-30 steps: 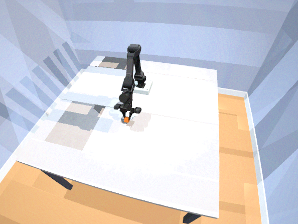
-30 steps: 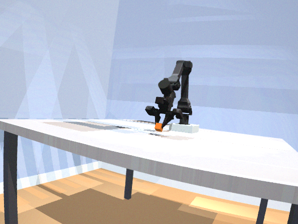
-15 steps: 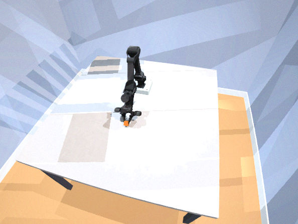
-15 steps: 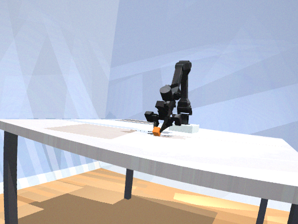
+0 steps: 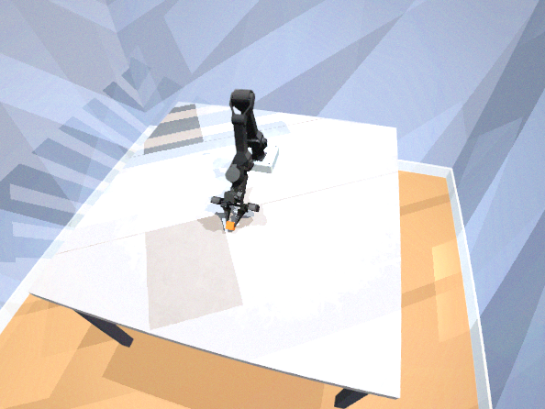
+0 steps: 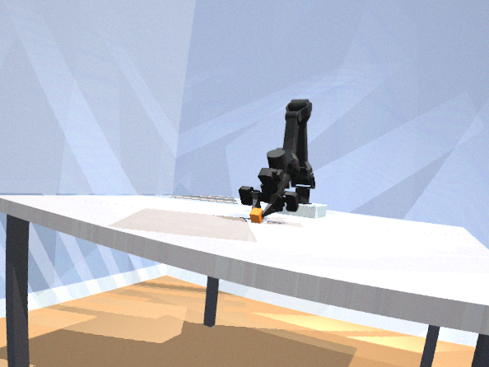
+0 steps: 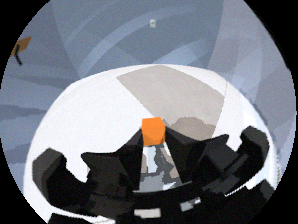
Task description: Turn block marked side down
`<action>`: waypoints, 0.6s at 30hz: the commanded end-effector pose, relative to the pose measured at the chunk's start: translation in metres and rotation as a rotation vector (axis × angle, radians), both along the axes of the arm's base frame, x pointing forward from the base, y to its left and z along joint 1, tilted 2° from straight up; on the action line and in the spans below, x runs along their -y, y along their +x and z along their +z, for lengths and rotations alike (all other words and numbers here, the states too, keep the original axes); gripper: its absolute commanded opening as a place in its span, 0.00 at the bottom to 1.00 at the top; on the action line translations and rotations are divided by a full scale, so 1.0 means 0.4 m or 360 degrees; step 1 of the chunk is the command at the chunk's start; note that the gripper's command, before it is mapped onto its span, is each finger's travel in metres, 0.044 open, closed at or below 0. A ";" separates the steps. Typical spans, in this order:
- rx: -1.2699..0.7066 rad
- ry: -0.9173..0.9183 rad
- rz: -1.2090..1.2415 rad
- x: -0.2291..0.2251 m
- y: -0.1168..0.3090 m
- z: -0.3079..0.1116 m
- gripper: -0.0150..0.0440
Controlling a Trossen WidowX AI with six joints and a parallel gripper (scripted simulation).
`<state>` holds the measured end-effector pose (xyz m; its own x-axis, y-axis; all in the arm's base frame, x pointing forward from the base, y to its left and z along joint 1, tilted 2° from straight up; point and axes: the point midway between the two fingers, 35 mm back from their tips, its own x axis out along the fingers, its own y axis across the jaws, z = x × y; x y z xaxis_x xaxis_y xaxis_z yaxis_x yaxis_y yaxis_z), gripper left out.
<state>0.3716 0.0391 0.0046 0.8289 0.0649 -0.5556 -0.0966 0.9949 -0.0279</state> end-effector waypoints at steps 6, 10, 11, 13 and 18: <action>0.0144 0.0009 0.0016 0.003 -0.036 -0.003 0.25; 0.0185 0.0013 0.0017 0.003 -0.037 0.003 0.25; 0.0189 0.0014 0.0017 0.003 -0.038 0.004 0.25; 0.0189 0.0014 0.0017 0.003 -0.038 0.004 0.25; 0.0189 0.0014 0.0017 0.003 -0.038 0.004 0.25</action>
<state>0.3588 0.0374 0.0073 0.8898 0.0735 -0.4503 -0.0966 0.9949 -0.0286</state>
